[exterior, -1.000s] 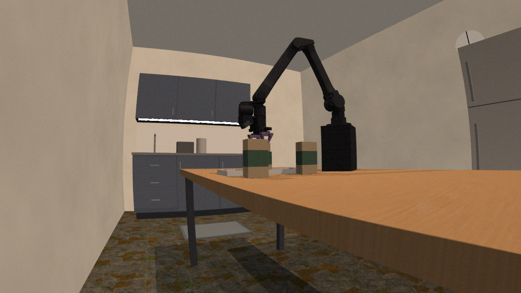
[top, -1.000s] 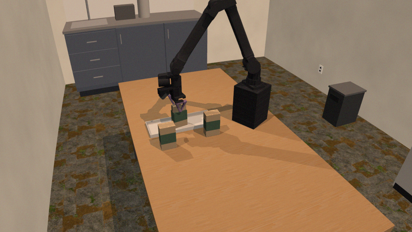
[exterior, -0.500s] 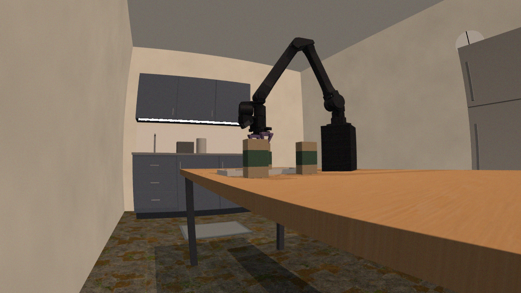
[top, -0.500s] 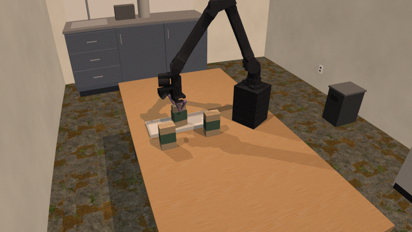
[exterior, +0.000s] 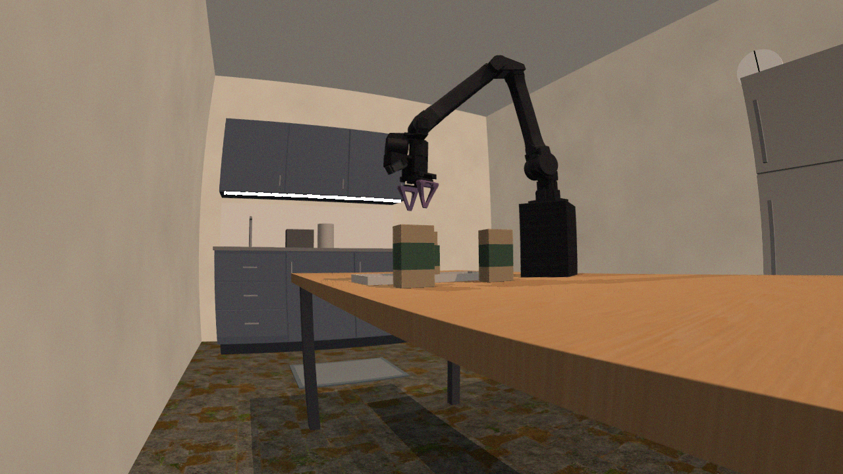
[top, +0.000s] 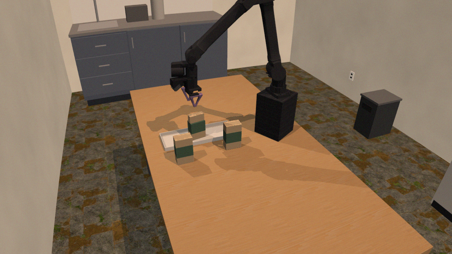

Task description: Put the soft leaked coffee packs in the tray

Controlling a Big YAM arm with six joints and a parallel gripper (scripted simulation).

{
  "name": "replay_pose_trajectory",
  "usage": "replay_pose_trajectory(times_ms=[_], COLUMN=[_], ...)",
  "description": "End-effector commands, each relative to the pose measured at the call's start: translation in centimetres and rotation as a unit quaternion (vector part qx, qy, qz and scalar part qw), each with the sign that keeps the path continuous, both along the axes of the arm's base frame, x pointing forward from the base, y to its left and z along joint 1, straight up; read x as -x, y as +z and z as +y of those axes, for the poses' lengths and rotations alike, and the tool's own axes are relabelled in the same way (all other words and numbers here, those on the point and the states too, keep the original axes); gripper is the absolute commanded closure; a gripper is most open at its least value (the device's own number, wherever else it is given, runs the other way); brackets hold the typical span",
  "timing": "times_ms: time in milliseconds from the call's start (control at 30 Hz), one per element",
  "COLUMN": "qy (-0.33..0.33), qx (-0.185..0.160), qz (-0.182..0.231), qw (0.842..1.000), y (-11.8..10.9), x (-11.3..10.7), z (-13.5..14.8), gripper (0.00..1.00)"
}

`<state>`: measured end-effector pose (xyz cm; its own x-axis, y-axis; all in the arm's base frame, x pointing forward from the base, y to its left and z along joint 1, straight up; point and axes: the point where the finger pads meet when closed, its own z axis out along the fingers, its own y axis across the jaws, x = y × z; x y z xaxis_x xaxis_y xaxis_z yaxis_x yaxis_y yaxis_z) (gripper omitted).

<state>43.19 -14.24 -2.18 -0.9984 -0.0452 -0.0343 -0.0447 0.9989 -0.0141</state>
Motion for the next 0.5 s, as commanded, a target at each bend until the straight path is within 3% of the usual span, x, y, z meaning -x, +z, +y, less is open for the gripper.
replay_pose_trajectory(times_ms=[0,67,167,300,367,400,467], qy=[0.003,0.003,0.001,-0.026,-0.026,-0.038,-0.050], qx=[-0.010,-0.010,-0.002,-0.005,-0.005,-0.004,-0.005], qz=[0.030,0.029,0.003,0.006,0.006,0.006,0.005], qw=[0.999,1.000,1.000,1.000,1.000,0.999,0.999], y=[-1.8,-1.8,-0.6,-0.5,-0.5,-0.6,-0.6], x=[1.5,1.5,-1.1,-5.5,-5.5,-7.4,-9.0], z=[0.4,0.3,-0.1,4.8,4.8,7.2,9.7], gripper=[0.21,0.21,0.21,0.21,0.21,0.21,0.21])
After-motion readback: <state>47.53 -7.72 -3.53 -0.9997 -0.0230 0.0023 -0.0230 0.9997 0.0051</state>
